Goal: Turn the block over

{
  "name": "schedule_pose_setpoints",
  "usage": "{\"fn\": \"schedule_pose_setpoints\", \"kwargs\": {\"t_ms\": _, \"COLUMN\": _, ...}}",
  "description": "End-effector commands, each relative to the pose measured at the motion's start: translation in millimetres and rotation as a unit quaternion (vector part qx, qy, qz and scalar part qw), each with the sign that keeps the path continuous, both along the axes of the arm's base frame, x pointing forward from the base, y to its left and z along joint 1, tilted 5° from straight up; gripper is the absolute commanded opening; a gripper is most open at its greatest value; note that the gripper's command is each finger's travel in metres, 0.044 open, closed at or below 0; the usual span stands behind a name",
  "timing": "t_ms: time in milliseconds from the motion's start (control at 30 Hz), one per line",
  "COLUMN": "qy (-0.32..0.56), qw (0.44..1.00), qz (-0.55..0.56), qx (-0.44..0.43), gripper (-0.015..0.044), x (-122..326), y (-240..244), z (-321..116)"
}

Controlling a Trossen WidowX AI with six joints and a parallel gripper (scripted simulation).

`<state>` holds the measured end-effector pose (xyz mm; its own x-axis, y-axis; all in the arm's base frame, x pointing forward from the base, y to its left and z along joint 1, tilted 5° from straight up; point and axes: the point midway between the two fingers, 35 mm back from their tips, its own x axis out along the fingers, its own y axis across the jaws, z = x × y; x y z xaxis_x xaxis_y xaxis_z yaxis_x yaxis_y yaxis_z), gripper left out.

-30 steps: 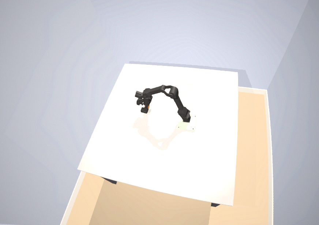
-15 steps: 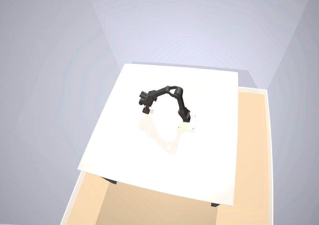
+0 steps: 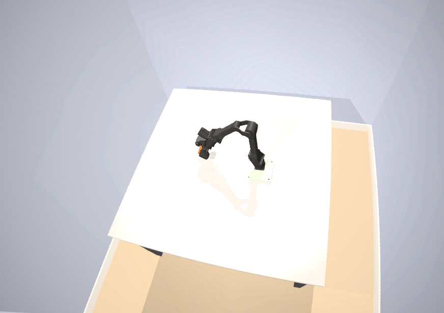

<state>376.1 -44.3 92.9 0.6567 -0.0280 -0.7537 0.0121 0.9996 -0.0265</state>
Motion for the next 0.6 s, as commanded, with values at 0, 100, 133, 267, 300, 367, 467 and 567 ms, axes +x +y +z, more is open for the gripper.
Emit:
{"fn": "schedule_pose_setpoints", "kwargs": {"t_ms": 0, "qy": -0.022, "qw": 1.0, "qz": 0.002, "qx": 0.002, "gripper": 0.0, "x": 4, "y": 0, "z": -8}}
{"fn": "schedule_pose_setpoints", "kwargs": {"t_ms": 100, "qy": -0.046, "qw": 0.999, "qz": 0.002, "qx": 0.003, "gripper": 0.0, "x": 8, "y": -1, "z": -13}}
{"fn": "schedule_pose_setpoints", "kwargs": {"t_ms": 133, "qy": -0.053, "qw": 0.999, "qz": 0.002, "qx": 0.003, "gripper": 0.0, "x": 8, "y": -1, "z": -15}}
{"fn": "schedule_pose_setpoints", "kwargs": {"t_ms": 267, "qy": -0.084, "qw": 0.996, "qz": 0.003, "qx": 0.003, "gripper": 0.0, "x": 11, "y": -1, "z": -20}}
{"fn": "schedule_pose_setpoints", "kwargs": {"t_ms": 300, "qy": -0.092, "qw": 0.996, "qz": 0.003, "qx": 0.003, "gripper": 0.0, "x": 11, "y": -1, "z": -22}}
{"fn": "schedule_pose_setpoints", "kwargs": {"t_ms": 367, "qy": -0.108, "qw": 0.994, "qz": 0.003, "qx": 0.003, "gripper": 0.0, "x": 12, "y": -2, "z": -24}}
{"fn": "schedule_pose_setpoints", "kwargs": {"t_ms": 467, "qy": -0.13, "qw": 0.991, "qz": 0.004, "qx": 0.003, "gripper": 0.0, "x": 12, "y": -2, "z": -26}}
{"fn": "schedule_pose_setpoints", "kwargs": {"t_ms": 567, "qy": -0.153, "qw": 0.988, "qz": 0.005, "qx": 0.002, "gripper": 0.0, "x": 10, "y": -1, "z": -28}}
